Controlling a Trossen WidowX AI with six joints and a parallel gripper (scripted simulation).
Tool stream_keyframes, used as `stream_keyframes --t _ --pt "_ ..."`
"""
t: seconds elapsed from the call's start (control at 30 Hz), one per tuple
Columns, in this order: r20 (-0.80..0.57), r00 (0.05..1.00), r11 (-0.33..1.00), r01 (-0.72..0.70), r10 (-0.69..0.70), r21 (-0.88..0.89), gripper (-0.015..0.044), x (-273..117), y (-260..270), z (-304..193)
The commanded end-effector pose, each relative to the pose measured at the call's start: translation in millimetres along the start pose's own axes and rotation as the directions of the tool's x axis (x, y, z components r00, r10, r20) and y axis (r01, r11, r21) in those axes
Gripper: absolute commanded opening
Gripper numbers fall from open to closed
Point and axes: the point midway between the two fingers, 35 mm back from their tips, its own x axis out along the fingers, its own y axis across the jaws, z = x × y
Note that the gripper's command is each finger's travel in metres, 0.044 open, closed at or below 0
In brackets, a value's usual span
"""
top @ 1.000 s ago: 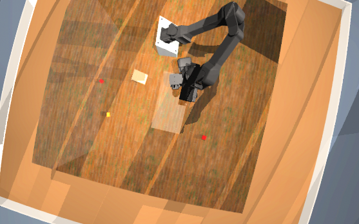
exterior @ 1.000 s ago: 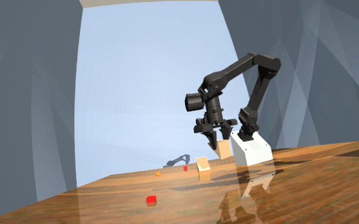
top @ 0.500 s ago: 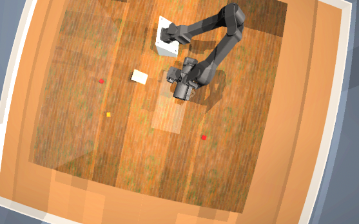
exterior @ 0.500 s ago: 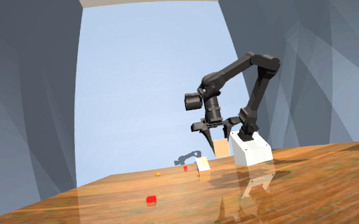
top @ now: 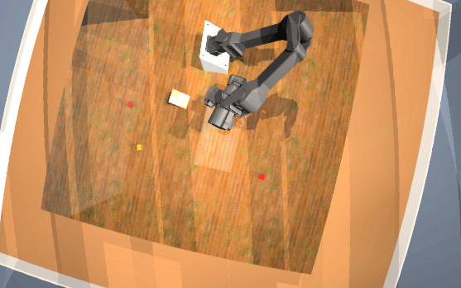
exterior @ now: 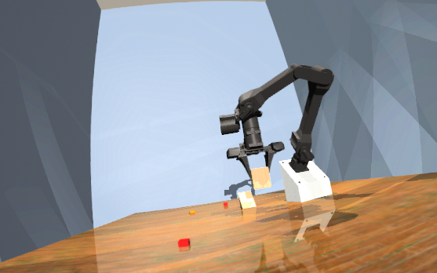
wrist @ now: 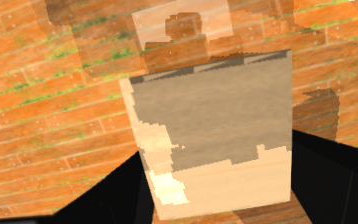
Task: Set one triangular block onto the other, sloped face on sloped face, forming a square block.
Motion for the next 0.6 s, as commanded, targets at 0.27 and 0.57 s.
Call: stream_keyframes --t 0.27,0.57 --pt "0.031 0.999 1.0 -0.014 0.014 0.019 0.0 -20.0 21.1 52.4" --pt "0.028 1.0 1.0 -0.002 0.001 0.014 0.0 -32.7 25.9 95.5"
